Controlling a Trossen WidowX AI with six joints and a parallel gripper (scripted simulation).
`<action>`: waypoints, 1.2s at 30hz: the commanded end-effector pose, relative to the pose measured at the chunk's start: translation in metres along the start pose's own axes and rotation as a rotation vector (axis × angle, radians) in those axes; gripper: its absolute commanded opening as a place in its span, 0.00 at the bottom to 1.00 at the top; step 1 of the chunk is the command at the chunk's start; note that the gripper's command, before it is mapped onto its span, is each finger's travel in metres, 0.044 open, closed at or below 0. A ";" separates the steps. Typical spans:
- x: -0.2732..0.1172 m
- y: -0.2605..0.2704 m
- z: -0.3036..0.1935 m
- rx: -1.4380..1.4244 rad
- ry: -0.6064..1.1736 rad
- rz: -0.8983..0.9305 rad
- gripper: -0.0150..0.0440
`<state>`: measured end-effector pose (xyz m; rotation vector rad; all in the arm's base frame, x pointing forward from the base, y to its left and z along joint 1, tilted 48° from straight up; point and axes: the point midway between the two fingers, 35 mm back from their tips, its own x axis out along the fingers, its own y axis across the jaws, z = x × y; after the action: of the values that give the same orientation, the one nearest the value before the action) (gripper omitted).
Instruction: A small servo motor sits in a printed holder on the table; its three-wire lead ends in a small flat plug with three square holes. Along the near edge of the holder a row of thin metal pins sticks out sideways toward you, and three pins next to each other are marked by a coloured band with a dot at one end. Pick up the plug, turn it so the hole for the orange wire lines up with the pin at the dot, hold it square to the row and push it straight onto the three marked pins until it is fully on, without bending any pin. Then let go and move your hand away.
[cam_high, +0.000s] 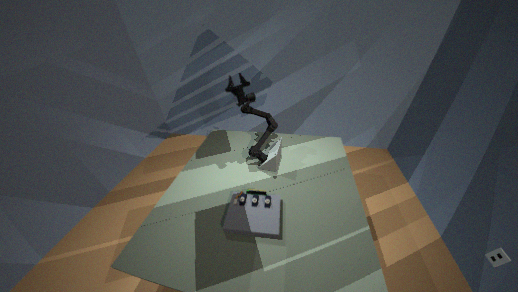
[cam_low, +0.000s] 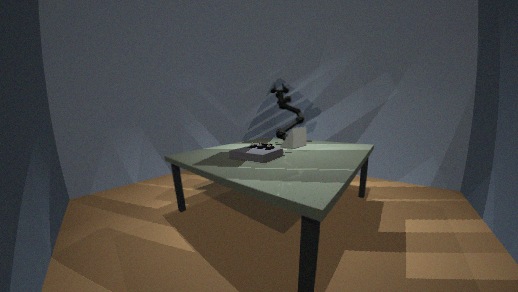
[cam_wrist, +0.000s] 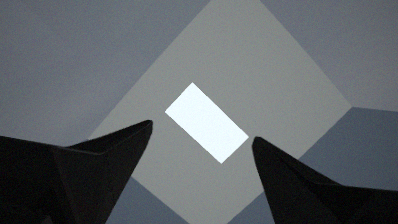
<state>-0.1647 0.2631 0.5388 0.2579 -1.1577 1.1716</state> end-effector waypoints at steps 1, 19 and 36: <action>0.000 0.000 0.000 0.000 -0.001 -0.001 0.89; -0.019 -0.079 0.053 -0.058 -0.127 -0.182 0.45; -0.061 -0.181 0.085 -0.118 -0.181 -0.447 0.45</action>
<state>-0.0778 0.1078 0.5958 0.4864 -1.2552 0.7505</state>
